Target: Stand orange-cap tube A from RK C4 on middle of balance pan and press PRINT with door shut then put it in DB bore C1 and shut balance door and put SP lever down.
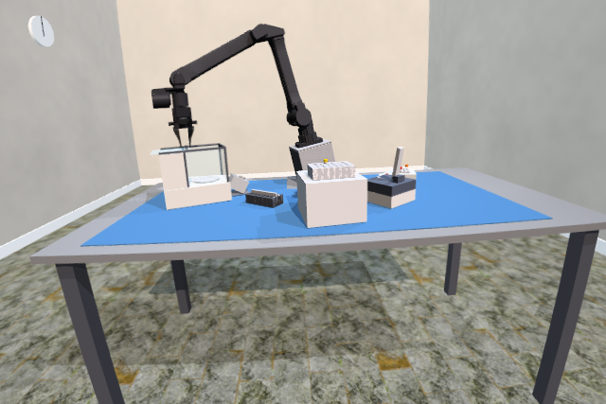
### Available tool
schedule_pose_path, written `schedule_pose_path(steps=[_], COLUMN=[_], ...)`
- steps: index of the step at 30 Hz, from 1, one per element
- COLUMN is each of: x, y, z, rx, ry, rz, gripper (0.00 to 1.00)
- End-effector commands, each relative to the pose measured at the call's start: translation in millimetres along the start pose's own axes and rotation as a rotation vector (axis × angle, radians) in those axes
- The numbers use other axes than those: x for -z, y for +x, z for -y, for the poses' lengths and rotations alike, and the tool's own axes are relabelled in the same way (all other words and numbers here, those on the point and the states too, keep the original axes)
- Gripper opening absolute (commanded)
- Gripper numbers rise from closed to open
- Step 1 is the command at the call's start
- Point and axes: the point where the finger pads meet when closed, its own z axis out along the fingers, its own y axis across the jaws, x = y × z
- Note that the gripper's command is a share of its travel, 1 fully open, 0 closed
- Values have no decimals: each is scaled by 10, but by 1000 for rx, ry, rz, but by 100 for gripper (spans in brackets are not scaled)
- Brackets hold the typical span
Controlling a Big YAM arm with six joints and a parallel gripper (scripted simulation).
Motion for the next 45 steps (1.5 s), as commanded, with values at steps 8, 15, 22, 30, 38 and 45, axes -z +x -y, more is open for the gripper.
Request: schedule_pose_path(steps=[8,15,22,30,38,45], x=[117,117,117,117,125,123], y=[1,1,1,1,26,13], z=[118,118,118,118,-2,-55], rx=[-2,-2,-2,-2,-4,-4], ry=[35,35,35,35,40,39], rz=[4,4,4,4,5,4], gripper=[30,6,6,6,6,6])
